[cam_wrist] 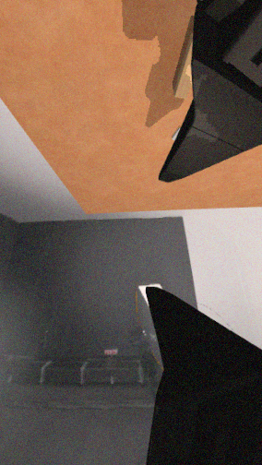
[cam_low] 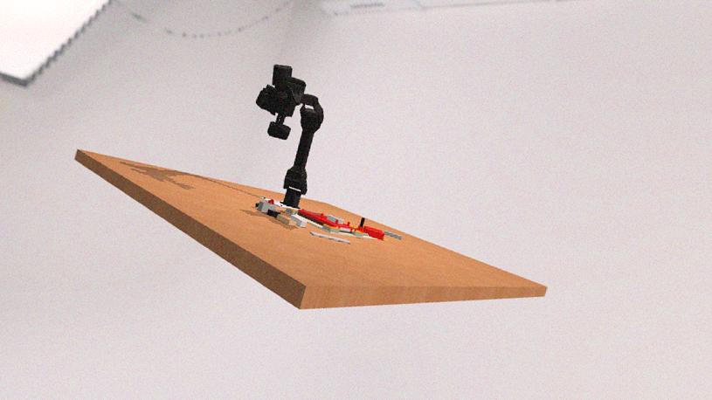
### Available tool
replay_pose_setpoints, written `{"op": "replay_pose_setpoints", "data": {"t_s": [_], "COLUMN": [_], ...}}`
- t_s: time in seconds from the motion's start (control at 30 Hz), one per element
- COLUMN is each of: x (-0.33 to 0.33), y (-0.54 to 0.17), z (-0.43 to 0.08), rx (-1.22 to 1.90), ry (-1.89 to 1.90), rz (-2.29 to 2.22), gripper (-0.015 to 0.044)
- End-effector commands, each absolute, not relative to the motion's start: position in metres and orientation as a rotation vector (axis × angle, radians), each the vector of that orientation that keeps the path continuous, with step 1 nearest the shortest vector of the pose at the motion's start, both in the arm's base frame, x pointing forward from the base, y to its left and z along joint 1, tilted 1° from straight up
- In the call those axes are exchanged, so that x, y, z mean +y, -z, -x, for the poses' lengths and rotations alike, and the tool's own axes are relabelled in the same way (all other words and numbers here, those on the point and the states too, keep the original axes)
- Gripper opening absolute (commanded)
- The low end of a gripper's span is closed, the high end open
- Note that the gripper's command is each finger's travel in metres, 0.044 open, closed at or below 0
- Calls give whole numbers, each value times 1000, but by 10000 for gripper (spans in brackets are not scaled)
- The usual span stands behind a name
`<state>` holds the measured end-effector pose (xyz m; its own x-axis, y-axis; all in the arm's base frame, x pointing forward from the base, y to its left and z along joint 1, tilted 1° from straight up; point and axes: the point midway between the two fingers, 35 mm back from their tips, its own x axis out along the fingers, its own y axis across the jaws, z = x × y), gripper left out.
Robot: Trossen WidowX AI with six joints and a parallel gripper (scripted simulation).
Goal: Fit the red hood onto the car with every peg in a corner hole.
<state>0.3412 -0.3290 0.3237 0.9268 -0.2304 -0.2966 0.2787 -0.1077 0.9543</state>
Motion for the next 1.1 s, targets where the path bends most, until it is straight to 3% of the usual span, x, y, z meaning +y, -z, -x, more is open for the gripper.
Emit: {"op": "replay_pose_setpoints", "data": {"t_s": [0.0,0.27,0.53,0.8,1.07], "x": [-285,-186,-72,42,143], "y": [-299,-250,-204,-162,-130], "z": [-382,-436,-454,-431,-366], "rx": [197,520,852,1166,1422], "ry": [431,462,485,502,494], "rz": [-1607,-1546,-1362,-1095,-680], "gripper": [440,440,440,440,440]}}
